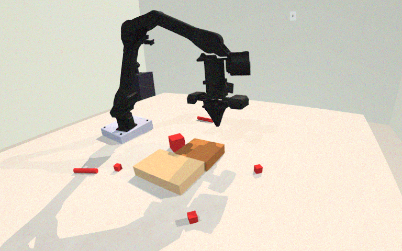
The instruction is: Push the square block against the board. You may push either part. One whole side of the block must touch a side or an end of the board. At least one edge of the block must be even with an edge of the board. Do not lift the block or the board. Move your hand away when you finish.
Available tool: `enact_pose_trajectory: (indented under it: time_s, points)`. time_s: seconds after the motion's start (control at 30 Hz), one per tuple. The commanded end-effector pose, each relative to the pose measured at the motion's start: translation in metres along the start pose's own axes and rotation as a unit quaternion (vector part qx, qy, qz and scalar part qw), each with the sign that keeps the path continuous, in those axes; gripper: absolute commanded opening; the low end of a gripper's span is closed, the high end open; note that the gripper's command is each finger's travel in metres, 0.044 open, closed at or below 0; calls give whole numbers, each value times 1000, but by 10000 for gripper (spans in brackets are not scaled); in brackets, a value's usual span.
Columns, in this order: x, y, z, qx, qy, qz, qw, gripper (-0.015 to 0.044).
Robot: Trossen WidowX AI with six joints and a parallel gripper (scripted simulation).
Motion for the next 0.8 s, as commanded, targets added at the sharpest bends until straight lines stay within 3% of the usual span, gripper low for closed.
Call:
enact_pose_trajectory:
  time_s: [0.0,0.37,0.77]
  points:
    - [-12,-2,-8,-3,63,0,998,0]
    - [-45,-4,-26,-3,249,2,969,0]
    - [-86,-5,-41,-4,443,3,897,0]
Point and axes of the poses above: the point midway between the two fingers, 35 mm back from their tips, its own y axis out along the fingers, its own z axis across the jaws, x = y × z, the point moved 7 cm from there along -y, back along the fingers, and after that the axes turned 15 degrees about -y, right-handed, at the moved point
